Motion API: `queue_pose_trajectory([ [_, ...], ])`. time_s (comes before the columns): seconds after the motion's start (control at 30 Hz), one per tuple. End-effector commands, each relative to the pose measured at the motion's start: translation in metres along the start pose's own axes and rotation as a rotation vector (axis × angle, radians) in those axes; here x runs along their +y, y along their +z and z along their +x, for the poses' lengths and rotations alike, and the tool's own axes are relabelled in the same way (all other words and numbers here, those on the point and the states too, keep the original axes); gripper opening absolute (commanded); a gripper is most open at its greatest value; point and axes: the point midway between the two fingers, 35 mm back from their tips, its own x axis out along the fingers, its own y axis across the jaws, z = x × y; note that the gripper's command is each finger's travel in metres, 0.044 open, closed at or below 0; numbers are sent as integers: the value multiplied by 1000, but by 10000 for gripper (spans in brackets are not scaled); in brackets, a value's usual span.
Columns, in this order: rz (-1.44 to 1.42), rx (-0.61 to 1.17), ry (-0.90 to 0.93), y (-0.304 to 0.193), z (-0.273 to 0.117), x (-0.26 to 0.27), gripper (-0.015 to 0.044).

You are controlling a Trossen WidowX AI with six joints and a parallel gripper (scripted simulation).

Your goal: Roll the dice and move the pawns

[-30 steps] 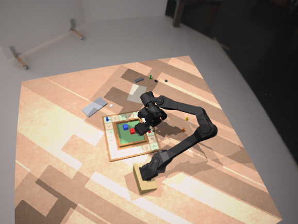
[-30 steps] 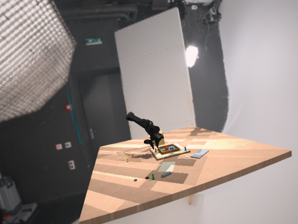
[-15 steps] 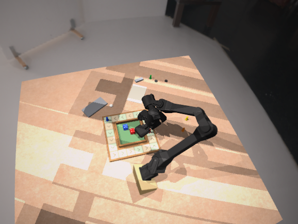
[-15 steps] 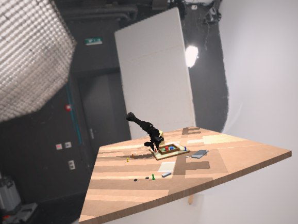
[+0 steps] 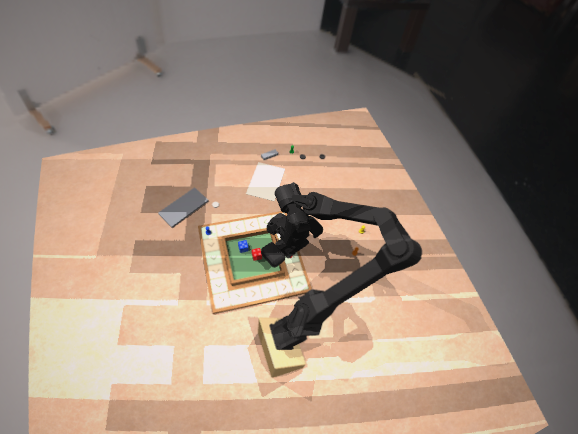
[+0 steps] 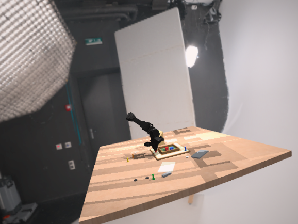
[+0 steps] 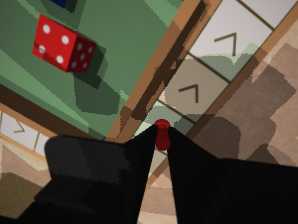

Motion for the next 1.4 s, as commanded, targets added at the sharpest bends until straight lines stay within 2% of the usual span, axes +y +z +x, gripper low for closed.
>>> queue_pose_trajectory([
  [0.0, -5, 0, -1, 1, -3, 0, 0],
  [0.77, -7, 1, 3, 4, -125, 3, 0],
  [0.9, -6, 1, 3, 7, -125, 3, 0],
  [1.37, -1, -5, 7, 76, -96, -9, 0],
])
